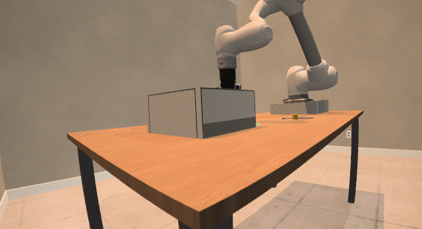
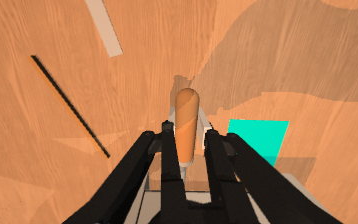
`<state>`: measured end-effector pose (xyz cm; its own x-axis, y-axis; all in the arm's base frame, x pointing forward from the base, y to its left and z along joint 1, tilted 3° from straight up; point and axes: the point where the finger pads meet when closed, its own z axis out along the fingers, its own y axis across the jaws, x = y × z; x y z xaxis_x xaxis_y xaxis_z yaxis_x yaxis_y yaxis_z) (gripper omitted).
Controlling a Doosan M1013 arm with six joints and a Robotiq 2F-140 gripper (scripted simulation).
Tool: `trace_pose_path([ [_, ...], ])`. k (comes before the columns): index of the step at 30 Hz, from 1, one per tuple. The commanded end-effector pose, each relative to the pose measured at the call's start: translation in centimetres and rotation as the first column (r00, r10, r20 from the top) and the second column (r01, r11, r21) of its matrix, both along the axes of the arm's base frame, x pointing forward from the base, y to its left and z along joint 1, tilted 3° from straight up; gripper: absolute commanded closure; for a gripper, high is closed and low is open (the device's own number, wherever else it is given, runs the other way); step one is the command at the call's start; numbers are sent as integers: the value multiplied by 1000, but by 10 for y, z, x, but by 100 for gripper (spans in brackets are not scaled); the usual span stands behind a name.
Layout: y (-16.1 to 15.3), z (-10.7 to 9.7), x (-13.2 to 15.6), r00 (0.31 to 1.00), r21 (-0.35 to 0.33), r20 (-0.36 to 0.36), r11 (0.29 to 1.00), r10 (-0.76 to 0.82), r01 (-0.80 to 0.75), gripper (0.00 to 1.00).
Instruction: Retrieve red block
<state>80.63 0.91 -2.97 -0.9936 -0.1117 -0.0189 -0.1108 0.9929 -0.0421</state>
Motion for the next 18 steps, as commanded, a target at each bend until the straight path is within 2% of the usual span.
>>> trace_pose_path([
  [1, 7, 0, -1, 1000, 0, 0, 1000, 0, 0, 100],
  [18, 49, -2, -5, 1000, 0, 0, 1000, 0, 0, 100],
])
